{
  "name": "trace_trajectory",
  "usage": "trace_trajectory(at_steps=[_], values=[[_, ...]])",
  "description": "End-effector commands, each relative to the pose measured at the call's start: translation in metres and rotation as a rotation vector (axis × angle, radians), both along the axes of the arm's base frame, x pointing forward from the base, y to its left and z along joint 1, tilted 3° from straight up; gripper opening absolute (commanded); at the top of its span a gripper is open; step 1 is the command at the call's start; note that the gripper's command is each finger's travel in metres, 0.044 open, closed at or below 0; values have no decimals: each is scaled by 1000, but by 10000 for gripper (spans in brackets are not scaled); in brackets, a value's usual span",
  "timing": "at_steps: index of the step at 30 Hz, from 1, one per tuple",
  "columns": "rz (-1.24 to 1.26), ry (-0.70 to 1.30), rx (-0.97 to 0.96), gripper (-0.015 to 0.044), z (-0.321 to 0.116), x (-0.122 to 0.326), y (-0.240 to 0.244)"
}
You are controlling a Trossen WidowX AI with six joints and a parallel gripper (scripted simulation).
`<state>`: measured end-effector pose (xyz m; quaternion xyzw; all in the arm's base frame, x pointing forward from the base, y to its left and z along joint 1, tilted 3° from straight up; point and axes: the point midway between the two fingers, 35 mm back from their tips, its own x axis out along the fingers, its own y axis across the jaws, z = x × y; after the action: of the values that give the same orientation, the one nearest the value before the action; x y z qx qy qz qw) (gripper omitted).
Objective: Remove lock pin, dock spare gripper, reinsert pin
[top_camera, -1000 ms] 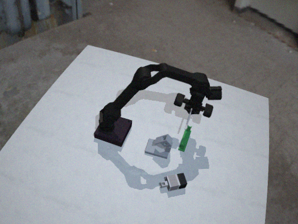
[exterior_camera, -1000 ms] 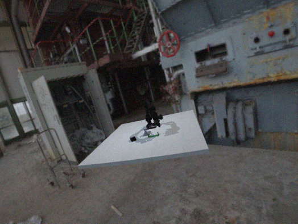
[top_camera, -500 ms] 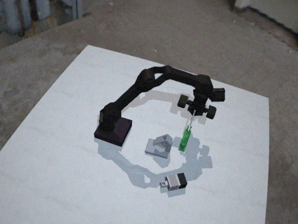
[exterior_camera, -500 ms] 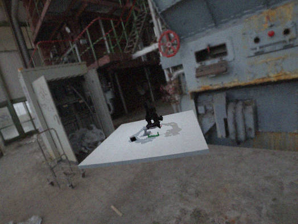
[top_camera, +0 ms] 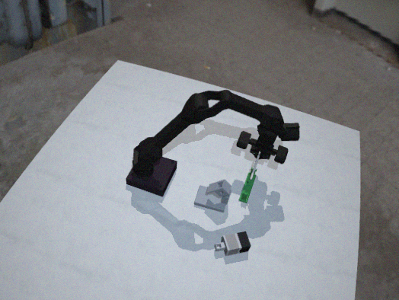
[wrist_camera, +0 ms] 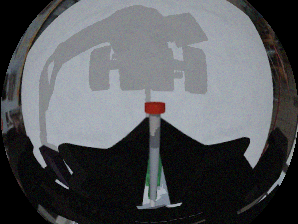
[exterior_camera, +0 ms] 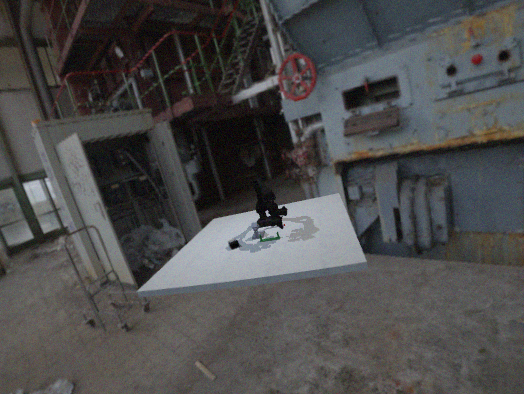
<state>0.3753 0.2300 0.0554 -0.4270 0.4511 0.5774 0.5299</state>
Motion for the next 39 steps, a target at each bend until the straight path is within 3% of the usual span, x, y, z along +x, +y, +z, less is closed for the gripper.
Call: trace_trajectory(at_steps=[1, 31, 39], values=[[-4, 0, 0, 0, -5, 0, 0], [-3, 2, -1, 0, -38, 0, 0], [0, 2, -1, 200, -37, 0, 0]])
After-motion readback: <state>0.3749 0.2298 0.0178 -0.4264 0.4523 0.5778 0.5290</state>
